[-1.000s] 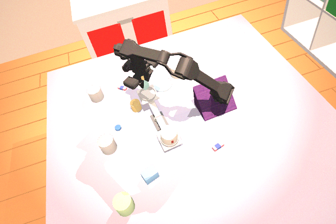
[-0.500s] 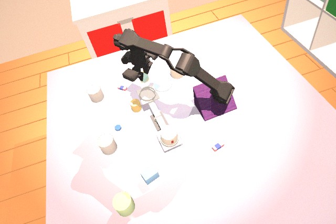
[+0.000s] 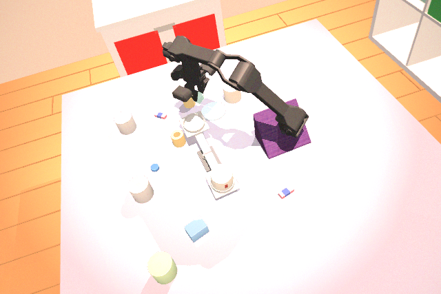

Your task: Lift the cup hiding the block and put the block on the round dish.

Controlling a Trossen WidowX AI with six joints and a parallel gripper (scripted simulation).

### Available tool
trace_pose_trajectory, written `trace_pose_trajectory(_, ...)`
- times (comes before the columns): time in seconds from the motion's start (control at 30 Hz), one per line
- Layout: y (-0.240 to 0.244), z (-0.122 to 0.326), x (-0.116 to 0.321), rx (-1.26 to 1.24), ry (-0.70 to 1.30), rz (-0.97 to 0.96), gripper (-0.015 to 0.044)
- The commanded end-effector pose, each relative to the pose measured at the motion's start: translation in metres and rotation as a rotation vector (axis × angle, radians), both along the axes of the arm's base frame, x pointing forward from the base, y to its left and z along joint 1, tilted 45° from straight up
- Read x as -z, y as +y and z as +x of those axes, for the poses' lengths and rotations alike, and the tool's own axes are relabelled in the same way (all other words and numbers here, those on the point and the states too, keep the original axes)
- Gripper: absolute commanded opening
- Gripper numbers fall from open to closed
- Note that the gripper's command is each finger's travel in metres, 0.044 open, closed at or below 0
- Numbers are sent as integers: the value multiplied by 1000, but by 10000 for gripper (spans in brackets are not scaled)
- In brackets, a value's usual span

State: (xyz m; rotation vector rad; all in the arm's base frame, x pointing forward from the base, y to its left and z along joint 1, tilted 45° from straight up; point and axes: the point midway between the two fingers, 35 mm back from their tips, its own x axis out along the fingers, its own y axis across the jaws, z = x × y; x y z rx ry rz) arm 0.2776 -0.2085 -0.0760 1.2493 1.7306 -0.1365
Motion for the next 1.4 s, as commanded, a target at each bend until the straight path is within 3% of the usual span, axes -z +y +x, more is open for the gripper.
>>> trace_pose_trajectory(0.0, 2, -15, 20, -7, 12, 9, 0)
trace_pose_trajectory(0.4, 7, -52, 65, -8, 13, 11, 0)
trace_pose_trajectory(1.37, 43, -54, 103, -9, 12, 13, 0)
